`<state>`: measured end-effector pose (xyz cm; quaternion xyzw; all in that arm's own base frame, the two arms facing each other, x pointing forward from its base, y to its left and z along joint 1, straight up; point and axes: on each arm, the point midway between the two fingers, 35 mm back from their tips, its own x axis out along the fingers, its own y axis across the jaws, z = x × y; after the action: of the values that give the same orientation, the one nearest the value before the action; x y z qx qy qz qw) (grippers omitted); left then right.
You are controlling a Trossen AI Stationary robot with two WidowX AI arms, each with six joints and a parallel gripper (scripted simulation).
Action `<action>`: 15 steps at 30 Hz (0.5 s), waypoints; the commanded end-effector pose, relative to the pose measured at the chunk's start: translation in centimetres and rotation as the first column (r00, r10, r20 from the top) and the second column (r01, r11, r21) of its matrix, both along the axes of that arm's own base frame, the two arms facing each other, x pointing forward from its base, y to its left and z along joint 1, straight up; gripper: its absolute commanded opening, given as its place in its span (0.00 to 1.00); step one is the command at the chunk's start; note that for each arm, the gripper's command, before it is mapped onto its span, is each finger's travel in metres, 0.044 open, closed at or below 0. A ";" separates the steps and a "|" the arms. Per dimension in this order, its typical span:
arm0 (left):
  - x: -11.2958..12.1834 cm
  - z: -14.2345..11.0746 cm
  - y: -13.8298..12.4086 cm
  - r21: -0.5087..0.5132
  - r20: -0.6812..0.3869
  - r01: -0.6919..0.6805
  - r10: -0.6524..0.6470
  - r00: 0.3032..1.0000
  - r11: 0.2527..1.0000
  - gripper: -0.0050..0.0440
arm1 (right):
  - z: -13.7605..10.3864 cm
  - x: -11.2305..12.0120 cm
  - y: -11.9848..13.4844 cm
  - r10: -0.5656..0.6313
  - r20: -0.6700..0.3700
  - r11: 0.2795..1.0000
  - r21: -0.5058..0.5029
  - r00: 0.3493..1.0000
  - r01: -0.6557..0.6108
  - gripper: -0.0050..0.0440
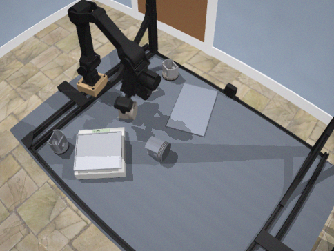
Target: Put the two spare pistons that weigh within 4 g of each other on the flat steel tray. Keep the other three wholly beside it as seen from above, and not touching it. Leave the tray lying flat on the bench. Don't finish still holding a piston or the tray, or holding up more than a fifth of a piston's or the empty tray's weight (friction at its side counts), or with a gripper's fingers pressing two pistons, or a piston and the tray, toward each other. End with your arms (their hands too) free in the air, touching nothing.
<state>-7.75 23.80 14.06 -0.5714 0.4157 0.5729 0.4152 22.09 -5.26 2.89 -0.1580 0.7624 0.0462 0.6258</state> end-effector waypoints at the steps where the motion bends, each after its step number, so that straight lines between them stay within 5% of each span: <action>1: 0.0 0.0 0.0 -0.001 0.002 0.001 -0.001 1.000 1.000 1.00 | 0.8 0.3 0.1 -0.003 0.012 1.000 -0.001 1.000 0.003 0.87; 15: 0.0 0.0 0.0 -0.001 0.002 0.001 -0.001 1.000 1.000 1.00 | 2.8 0.6 0.5 -0.003 0.012 1.000 -0.001 1.000 0.003 0.87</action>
<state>-7.75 23.80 14.06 -0.5714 0.4157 0.5729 0.4152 22.47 -4.90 5.05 -0.1588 0.7620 0.0455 0.6261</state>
